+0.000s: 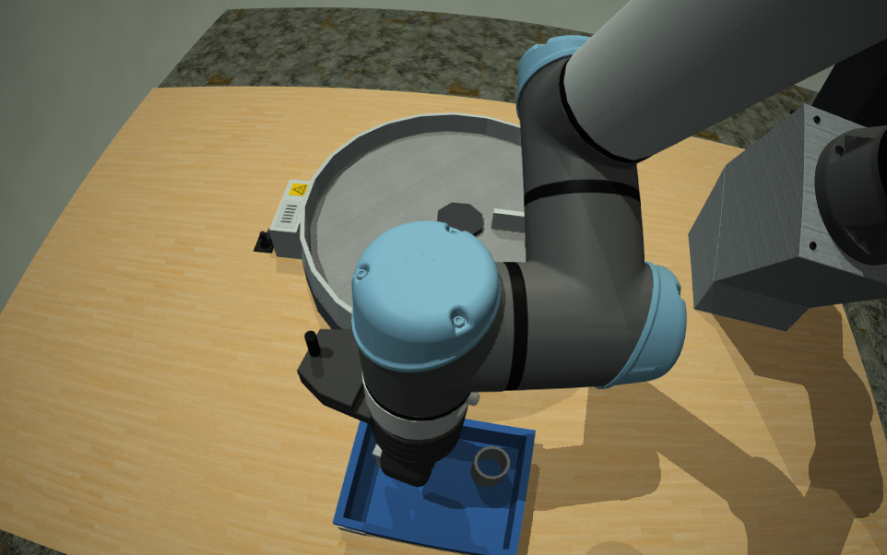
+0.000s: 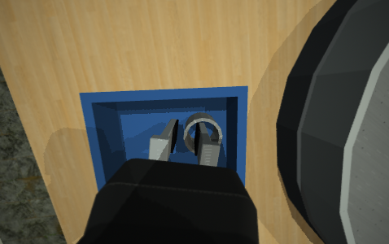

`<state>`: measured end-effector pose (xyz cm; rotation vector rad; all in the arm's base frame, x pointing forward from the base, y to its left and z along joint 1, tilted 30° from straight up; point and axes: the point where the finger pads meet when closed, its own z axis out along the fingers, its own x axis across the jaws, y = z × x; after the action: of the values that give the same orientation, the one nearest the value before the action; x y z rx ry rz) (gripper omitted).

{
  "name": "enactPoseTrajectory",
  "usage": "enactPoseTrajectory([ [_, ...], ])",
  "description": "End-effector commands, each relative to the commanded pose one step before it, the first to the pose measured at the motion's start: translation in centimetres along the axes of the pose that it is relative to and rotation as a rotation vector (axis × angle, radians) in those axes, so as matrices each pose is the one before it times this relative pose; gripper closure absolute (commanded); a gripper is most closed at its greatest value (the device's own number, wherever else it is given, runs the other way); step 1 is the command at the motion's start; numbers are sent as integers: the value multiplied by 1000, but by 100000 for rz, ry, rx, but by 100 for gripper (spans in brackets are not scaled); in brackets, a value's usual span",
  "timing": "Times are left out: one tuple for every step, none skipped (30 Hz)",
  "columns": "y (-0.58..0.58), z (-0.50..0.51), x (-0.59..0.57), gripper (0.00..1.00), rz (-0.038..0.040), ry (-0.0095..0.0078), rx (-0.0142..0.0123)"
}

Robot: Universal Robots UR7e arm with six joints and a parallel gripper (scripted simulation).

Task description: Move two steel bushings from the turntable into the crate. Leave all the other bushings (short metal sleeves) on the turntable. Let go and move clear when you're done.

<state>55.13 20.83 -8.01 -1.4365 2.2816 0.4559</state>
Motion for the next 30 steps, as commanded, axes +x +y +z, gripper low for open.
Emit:
enactPoseTrajectory([
  [-55,-594,21,53,-35,-77,198],
  [0,0,0,53,0,0,0],
  [0,0,0,53,0,0,0],
  [0,0,0,53,0,0,0],
  [0,0,0,53,0,0,0],
  [0,0,0,53,0,0,0],
  [0,0,0,53,0,0,0],
  [0,0,0,53,0,0,0],
  [0,0,0,53,0,0,0],
  [0,0,0,53,0,0,0],
  [0,0,0,53,0,0,0],
  [0,0,0,53,0,0,0],
  [0,0,0,53,0,0,0],
  [-103,-80,-95,53,-166,-19,192],
  [1,-113,10,53,-4,1,2],
  [1,-113,10,53,-4,1,2],
  [1,-113,10,53,-4,1,2],
  [1,-113,10,53,-4,1,2],
  [0,0,0,53,0,0,0],
  [0,0,0,53,0,0,0],
  [0,0,0,53,0,0,0],
  [0,0,0,53,0,0,0],
  [0,0,0,53,0,0,0],
  [0,0,0,53,0,0,0],
  [0,0,0,53,0,0,0],
  [0,0,0,53,0,0,0],
  [0,0,0,53,0,0,0],
  [0,0,0,53,0,0,0],
  [0,0,0,53,0,0,0],
  [0,0,0,53,0,0,0],
])
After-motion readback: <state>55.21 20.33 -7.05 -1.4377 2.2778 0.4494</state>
